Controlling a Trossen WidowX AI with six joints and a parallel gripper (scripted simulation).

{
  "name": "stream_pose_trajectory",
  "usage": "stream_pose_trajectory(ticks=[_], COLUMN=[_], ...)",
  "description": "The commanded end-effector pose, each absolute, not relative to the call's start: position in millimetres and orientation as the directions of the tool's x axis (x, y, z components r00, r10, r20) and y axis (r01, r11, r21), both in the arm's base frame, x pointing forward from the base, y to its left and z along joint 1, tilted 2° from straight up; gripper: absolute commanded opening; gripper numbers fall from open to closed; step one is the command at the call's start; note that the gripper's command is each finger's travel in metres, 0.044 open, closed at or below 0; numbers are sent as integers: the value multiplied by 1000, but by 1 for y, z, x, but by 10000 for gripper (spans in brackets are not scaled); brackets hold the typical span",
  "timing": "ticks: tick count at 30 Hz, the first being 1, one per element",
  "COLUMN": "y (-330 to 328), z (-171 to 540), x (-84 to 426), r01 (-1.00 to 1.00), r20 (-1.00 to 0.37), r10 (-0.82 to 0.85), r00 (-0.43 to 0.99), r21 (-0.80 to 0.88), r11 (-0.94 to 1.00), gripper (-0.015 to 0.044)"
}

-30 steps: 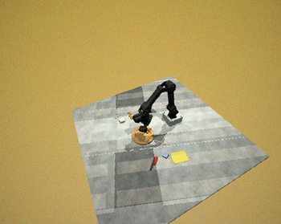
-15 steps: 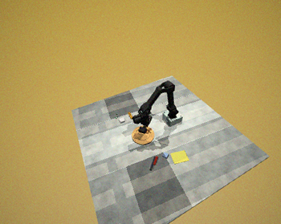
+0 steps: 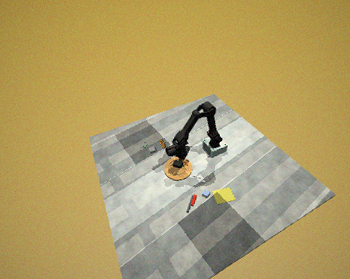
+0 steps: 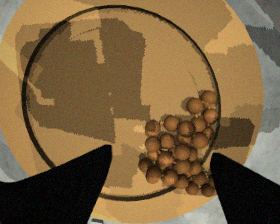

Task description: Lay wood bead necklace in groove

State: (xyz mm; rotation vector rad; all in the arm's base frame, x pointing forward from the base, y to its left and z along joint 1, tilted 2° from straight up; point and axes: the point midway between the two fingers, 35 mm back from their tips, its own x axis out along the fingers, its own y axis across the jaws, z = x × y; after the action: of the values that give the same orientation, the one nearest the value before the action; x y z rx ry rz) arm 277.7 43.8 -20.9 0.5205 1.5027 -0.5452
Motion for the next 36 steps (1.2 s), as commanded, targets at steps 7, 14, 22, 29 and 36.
stream_pose_trajectory(ticks=[7, 14, 22, 29, 36], y=[44, 44, 44, 44, 44], z=[-23, -23, -23, -23, -23], x=[277, 277, 277, 277, 277], r01=[630, 630, 630, 630, 630], r20=[-1000, -1000, -1000, -1000, -1000], r10=[-15, -15, -15, -15, -15], r00=[-6, -6, -6, -6, -6], r21=[-16, -16, -16, -16, -16], r11=[777, 777, 777, 777, 777], gripper=[231, 48, 0, 0, 0])
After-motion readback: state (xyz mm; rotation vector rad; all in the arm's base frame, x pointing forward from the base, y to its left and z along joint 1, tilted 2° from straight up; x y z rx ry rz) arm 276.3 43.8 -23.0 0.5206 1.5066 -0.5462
